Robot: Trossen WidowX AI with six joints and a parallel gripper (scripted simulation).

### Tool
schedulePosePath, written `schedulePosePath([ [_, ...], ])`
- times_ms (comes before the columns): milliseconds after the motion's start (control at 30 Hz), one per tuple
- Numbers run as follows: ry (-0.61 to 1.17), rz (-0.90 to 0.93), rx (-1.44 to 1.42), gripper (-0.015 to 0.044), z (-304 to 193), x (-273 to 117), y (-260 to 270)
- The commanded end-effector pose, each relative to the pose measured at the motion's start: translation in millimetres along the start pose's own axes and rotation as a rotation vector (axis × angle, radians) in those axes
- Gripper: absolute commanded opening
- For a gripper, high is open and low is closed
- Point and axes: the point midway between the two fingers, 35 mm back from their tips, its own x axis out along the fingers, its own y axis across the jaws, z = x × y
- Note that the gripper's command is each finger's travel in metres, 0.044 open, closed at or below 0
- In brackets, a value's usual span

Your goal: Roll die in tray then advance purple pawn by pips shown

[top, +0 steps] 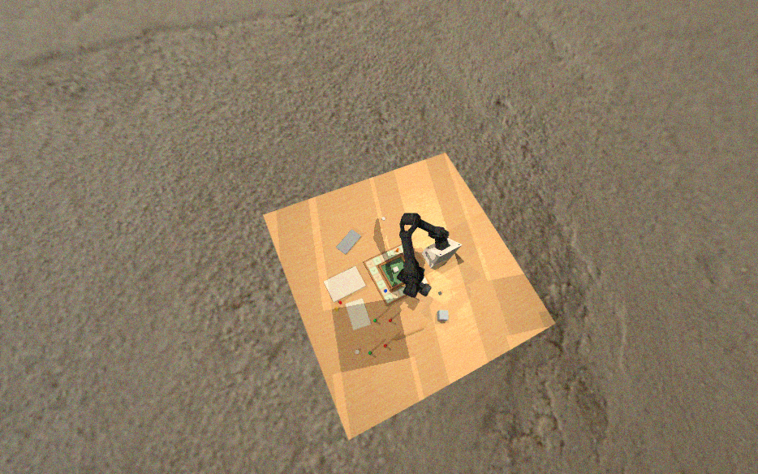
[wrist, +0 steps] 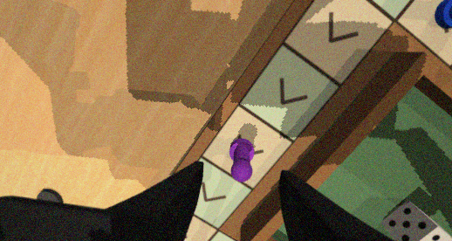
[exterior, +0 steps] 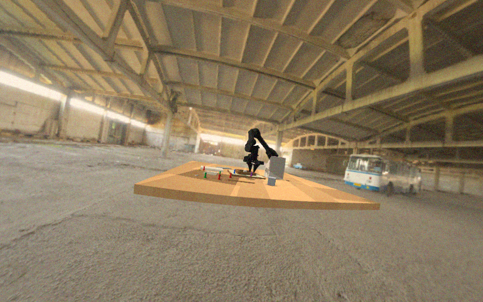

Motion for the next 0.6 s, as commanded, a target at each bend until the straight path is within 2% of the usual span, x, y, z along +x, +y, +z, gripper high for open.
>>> schedulePosePath([
  [0,0.001,-0.004,-0.007,0.0200,-0.9,6.6,0.0],
  [433,0.001,-0.008,-0.005,0.0200,-2.1,25.3,-0.3],
  [567,0.001,-0.008,-0.005,0.0095,-2.1,25.3,-0.3],
])
